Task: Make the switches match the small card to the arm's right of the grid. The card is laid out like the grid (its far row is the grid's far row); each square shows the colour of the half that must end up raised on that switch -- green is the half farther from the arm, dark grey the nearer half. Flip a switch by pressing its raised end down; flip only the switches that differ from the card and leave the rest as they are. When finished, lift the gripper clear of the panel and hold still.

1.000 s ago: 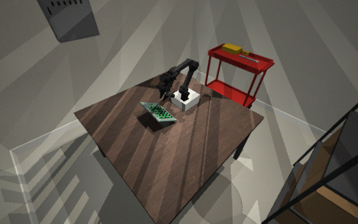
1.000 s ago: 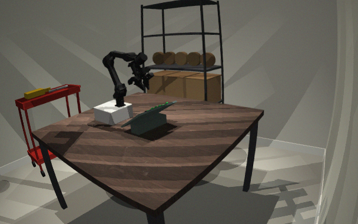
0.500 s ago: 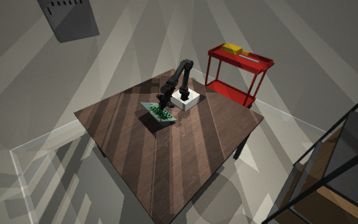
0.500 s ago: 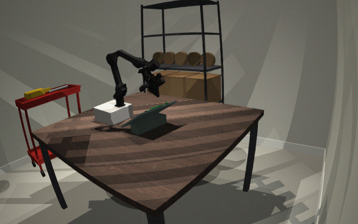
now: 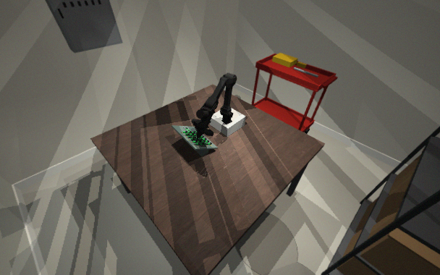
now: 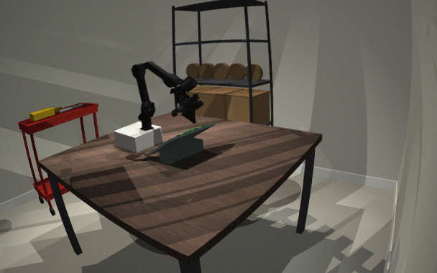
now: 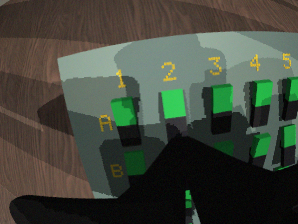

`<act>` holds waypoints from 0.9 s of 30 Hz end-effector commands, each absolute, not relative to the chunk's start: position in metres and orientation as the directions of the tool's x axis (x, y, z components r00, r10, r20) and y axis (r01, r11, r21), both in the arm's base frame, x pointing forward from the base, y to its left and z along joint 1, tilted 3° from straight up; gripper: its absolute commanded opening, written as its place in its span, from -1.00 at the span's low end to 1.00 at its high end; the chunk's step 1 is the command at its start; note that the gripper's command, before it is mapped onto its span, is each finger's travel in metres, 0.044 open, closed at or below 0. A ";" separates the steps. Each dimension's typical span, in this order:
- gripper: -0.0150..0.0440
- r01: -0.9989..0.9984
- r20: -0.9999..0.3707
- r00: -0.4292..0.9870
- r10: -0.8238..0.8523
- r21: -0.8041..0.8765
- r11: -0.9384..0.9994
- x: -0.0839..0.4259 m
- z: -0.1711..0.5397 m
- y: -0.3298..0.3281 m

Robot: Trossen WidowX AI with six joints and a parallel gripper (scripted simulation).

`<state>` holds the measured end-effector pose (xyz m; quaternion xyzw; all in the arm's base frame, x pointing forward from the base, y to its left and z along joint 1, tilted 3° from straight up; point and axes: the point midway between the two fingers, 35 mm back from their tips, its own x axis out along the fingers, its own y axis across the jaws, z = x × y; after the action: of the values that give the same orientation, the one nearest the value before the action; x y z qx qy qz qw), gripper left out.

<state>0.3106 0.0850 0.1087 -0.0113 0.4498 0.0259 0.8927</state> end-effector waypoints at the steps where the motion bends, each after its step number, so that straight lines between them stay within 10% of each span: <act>1: -0.49 -0.058 -0.811 0.585 0.029 -0.005 0.998 0.314 0.098 0.084; 27: -0.49 -0.058 -0.810 0.585 0.029 -0.006 0.998 0.322 0.087 0.085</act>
<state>0.3217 0.0842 0.0891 -0.0141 0.4525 0.0220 0.8914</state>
